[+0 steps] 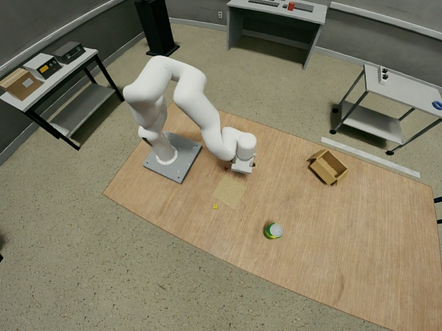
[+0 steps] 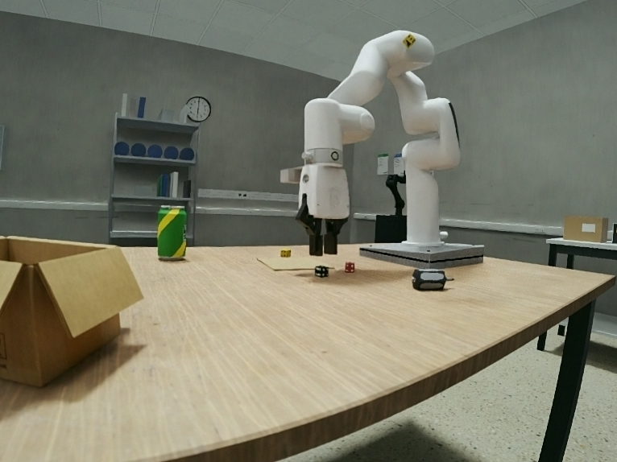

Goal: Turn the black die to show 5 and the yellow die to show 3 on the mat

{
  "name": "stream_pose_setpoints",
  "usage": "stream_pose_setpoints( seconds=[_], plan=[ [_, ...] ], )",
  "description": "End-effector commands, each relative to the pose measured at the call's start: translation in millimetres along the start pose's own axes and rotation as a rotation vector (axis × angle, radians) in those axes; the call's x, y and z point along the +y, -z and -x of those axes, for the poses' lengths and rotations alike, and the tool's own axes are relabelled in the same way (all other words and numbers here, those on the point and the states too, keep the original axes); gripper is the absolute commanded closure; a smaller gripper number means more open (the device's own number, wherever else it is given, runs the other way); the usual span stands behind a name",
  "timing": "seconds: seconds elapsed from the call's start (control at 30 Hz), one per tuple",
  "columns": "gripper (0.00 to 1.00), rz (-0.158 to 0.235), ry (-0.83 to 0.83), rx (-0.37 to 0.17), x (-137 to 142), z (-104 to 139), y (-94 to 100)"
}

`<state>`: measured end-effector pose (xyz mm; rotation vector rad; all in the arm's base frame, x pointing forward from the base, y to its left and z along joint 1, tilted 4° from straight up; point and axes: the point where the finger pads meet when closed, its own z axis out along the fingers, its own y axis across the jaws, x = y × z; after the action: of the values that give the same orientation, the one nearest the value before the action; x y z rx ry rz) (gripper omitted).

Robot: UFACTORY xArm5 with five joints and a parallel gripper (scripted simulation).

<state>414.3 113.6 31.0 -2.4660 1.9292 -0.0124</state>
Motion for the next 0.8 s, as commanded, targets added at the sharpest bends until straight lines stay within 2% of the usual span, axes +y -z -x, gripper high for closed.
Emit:
stream_pose_setpoints(
  seconds=[0.0,0.77],
  plan=[
    [0.64,-0.004,0.000,0.000,-1.5,-0.6,-7.0],
    [0.64,-0.004,0.000,0.000,-1.5,-1.2,-15.7]
  ],
)
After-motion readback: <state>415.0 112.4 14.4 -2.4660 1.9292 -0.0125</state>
